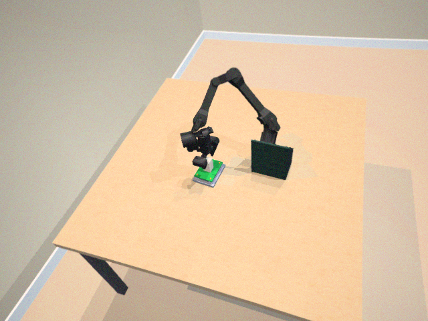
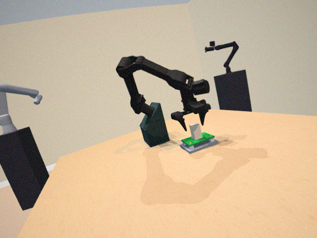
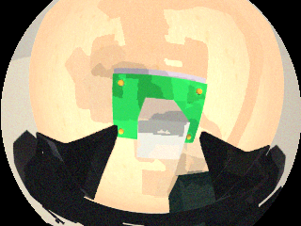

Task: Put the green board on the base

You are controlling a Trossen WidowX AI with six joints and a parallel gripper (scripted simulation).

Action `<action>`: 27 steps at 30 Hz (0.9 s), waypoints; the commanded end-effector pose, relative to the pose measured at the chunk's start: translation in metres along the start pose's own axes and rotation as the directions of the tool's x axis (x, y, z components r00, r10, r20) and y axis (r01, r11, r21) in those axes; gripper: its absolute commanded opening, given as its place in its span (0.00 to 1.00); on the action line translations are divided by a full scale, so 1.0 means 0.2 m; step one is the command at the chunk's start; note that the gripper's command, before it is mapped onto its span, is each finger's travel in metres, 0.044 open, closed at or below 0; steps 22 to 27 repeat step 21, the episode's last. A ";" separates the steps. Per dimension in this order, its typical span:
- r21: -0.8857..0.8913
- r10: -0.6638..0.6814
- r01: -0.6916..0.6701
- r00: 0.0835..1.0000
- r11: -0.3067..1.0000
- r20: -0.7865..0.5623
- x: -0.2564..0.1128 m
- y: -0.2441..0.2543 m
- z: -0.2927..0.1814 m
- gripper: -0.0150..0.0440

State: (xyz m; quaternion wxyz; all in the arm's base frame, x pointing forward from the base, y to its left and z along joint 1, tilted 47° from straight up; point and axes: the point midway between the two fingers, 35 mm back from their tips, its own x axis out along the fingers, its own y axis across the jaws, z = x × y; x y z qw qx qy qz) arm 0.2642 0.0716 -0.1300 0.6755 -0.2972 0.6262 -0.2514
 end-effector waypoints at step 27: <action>0.002 0.007 -0.007 1.000 1.000 0.015 -0.34 0.00 -0.01 1.00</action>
